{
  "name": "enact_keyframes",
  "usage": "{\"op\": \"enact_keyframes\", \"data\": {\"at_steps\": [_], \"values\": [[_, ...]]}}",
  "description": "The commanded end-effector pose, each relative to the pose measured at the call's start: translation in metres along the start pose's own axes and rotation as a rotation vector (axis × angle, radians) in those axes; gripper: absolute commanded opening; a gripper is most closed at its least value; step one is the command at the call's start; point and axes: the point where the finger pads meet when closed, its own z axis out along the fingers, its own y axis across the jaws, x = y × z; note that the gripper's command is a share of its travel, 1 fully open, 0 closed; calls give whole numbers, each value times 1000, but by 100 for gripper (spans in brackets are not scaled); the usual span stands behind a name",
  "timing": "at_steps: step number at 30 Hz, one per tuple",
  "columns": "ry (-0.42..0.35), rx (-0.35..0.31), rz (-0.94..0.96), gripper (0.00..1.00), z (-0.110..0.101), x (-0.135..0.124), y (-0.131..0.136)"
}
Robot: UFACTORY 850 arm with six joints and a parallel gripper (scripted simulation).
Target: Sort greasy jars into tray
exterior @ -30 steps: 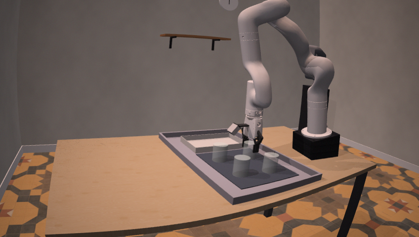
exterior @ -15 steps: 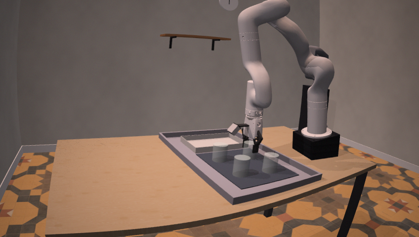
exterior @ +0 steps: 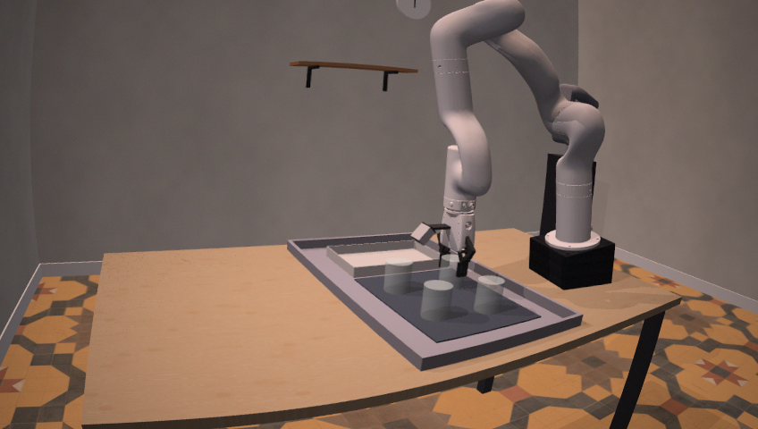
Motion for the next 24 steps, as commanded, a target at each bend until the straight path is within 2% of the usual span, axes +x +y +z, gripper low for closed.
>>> {"op": "enact_keyframes", "data": {"at_steps": [1, 24], "values": [[1, 0, 0, 87, 0, 1, 0], [1, 0, 0, 84, 0, 1, 0]]}}
